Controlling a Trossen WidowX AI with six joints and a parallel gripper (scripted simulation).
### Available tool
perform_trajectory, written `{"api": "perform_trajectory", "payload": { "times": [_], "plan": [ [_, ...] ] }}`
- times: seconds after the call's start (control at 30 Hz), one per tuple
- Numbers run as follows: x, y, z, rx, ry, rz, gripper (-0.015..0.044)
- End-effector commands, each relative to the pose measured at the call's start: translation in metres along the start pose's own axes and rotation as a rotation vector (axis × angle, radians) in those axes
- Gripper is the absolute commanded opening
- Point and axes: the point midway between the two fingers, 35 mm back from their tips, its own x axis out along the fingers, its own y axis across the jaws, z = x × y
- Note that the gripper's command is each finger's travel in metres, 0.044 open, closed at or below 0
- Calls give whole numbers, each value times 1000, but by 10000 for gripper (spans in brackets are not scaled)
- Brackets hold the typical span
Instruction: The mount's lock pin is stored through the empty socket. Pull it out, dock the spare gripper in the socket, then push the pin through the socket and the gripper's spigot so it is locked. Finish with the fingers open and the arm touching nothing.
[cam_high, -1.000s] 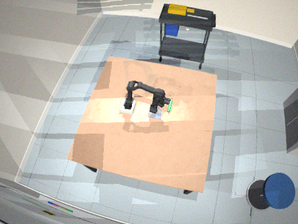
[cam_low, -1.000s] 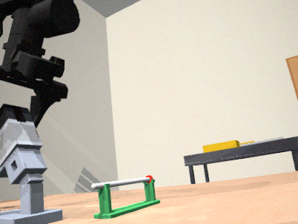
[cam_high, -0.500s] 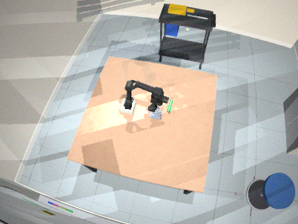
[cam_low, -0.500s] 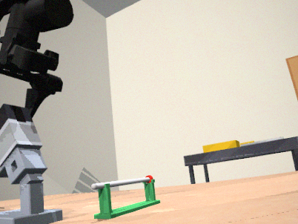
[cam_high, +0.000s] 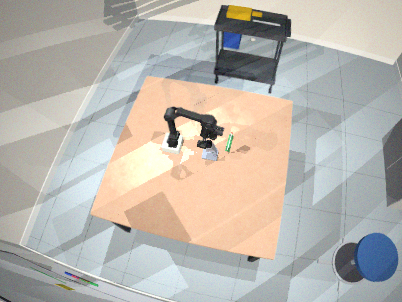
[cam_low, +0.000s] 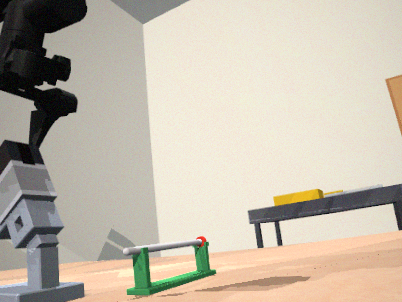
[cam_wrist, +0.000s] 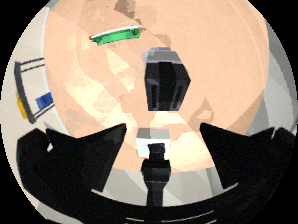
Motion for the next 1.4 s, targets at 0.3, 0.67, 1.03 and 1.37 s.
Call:
{"api": "perform_trajectory", "payload": {
  "times": [0.3,0.67,1.03,1.37],
  "plan": [
    [-18,0,-9,-2,-93,-5,440],
    [-32,1,-14,-2,-164,-8,440],
    [-47,1,-20,-2,-235,-11,440],
    [-46,1,-20,-2,-235,-10,440]
  ]
}}
